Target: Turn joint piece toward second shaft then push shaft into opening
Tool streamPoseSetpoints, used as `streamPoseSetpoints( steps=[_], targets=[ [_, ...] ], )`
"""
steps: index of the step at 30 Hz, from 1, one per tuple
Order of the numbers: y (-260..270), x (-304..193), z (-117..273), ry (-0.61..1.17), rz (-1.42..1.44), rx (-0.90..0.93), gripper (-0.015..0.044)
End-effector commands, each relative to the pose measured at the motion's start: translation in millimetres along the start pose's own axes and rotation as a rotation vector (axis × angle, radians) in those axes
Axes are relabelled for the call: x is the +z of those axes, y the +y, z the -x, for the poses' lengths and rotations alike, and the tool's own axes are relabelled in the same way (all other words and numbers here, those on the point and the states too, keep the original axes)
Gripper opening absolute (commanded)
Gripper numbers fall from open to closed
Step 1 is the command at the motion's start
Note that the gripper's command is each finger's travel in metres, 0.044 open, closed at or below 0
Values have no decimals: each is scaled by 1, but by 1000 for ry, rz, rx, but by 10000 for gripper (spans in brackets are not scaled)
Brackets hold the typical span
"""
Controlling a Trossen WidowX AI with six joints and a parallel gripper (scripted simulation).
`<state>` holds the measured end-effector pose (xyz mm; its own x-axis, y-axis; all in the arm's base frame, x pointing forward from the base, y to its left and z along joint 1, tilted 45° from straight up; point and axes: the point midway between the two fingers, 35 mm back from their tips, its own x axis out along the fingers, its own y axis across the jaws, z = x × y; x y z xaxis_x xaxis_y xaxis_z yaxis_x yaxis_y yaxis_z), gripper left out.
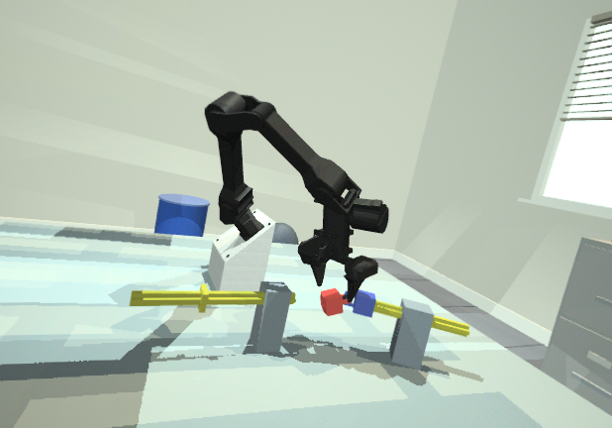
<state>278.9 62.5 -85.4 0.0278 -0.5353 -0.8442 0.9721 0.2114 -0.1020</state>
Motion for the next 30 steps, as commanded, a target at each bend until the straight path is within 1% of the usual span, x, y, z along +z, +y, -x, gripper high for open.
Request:
streamPoseSetpoints(
  steps=[1,30],
  targets=[
    [2,-4,9,-20,147,-18,440],
    [3,-24,98,-105,1125,-156,440]
  ],
)
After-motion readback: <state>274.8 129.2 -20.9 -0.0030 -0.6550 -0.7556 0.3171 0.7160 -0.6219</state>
